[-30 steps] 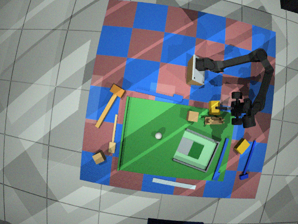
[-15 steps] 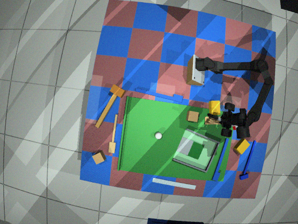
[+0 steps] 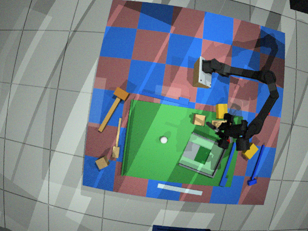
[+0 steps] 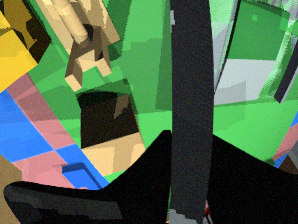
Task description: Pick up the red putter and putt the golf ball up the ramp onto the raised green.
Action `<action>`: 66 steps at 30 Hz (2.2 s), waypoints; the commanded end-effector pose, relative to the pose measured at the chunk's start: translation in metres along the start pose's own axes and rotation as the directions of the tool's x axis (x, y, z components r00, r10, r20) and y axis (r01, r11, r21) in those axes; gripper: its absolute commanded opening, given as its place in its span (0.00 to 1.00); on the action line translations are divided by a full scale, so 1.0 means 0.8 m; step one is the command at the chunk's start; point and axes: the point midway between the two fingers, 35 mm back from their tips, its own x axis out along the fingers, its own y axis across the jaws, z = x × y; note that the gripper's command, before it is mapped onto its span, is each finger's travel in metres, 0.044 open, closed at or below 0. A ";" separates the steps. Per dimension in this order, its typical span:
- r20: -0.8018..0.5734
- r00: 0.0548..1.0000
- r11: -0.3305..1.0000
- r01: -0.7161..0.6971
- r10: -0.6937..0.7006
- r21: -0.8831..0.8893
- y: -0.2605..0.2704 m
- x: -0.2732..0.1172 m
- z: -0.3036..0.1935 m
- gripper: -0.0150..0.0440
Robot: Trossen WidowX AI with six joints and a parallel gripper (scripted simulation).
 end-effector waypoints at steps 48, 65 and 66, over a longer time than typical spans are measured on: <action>-0.800 0.589 0.950 0.168 0.116 0.261 -0.144 0.101 -0.375 0.25; -0.799 0.590 0.950 0.167 0.116 0.262 -0.130 0.148 -0.356 0.25; -0.799 0.590 0.950 0.167 0.116 0.262 -0.130 0.149 -0.356 0.25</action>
